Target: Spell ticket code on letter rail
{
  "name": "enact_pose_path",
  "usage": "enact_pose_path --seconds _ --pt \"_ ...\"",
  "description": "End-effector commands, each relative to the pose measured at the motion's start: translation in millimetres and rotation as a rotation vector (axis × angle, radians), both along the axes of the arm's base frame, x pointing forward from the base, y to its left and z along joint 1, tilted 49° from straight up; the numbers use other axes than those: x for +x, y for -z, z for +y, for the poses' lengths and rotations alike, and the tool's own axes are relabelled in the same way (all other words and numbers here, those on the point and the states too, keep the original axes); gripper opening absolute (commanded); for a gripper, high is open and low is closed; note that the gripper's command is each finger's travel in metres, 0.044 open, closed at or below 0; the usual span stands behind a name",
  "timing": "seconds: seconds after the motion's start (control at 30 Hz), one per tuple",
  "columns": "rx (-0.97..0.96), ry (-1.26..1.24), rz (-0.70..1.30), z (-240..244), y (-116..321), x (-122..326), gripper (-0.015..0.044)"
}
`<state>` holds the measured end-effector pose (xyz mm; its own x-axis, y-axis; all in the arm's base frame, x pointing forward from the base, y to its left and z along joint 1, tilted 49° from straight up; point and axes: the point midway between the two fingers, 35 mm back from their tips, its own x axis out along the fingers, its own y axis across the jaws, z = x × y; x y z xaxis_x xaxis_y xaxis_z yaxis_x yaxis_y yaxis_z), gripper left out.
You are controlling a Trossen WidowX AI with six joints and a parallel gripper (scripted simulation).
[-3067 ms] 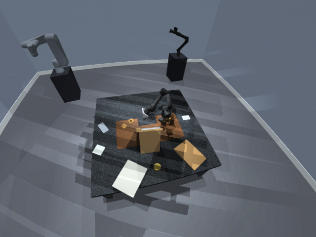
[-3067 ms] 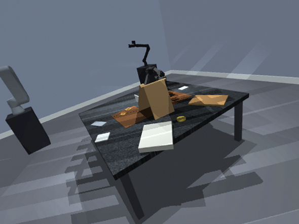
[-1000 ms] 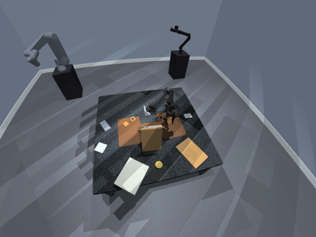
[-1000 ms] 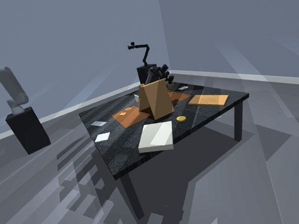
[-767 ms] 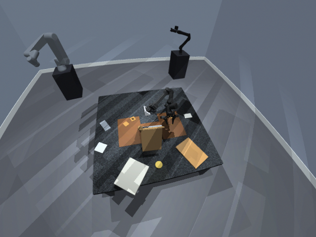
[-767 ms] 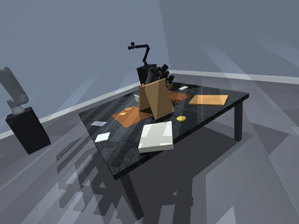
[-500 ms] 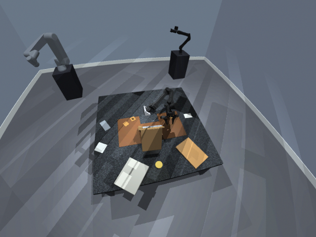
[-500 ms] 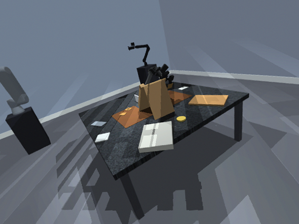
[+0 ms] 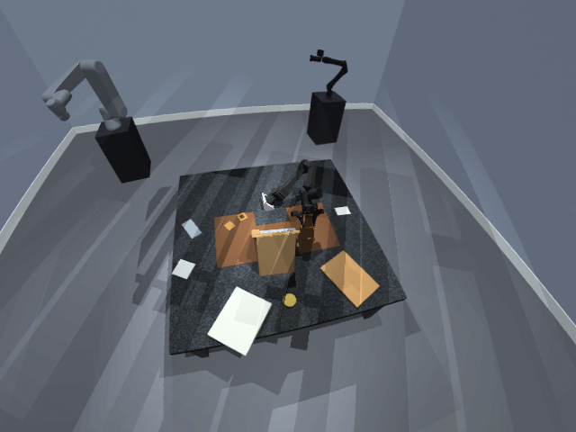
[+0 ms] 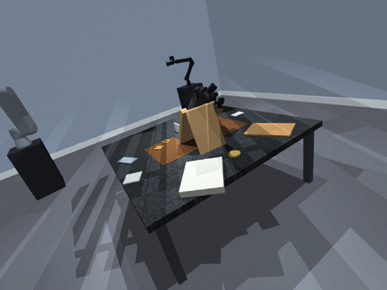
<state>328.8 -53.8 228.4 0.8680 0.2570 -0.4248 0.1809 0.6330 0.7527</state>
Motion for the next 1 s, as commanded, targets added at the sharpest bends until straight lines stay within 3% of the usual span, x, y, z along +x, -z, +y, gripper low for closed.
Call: enact_pose_path --seconds 0.0,0.97 --pt "-0.001 -0.006 0.001 0 4 -1 0.0000" --pt "-0.001 -0.006 0.002 -10 15 -3 0.0000"
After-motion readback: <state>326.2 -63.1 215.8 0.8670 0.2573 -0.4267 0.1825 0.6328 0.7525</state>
